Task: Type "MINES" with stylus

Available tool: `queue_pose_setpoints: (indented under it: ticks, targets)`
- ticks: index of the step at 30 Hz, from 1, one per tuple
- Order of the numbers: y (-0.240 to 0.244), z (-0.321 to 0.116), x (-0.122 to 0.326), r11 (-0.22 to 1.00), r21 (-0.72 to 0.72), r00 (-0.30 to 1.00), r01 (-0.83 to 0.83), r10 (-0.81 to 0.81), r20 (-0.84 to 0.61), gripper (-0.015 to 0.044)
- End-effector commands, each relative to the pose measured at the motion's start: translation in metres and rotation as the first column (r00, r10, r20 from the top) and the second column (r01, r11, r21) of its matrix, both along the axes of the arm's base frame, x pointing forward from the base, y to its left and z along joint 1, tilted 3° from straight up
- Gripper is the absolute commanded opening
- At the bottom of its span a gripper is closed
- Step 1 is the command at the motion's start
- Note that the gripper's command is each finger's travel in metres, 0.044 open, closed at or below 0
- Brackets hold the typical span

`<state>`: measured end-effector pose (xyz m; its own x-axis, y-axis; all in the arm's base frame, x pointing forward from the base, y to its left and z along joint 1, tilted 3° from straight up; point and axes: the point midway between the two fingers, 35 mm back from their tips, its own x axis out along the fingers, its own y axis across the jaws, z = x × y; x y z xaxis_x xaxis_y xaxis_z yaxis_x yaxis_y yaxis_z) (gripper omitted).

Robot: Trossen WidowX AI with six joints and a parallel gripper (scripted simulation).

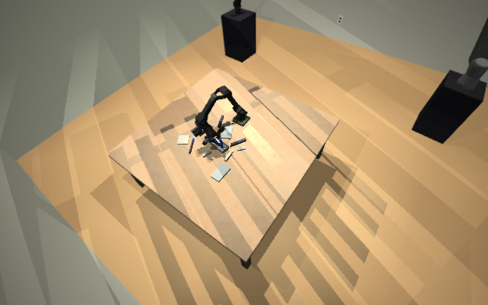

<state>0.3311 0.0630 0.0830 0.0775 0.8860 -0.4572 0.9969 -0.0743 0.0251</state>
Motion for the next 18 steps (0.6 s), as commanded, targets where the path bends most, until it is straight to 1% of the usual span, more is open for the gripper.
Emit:
queue_pose_setpoints:
  ticks: [1,4,12,18]
  targets:
    - [-0.001,0.021,0.000,1.000,0.001,1.000,0.002,-0.002,0.009,0.0081]
    - [-0.001,0.031,0.000,1.000,0.001,1.000,0.002,-0.002,0.009,0.0081]
    - [-0.002,0.028,0.000,1.000,-0.001,1.000,0.006,-0.006,0.004,0.0084]
    - [-0.032,0.030,0.001,0.995,-0.002,0.995,0.095,-0.095,0.000,0.0044]
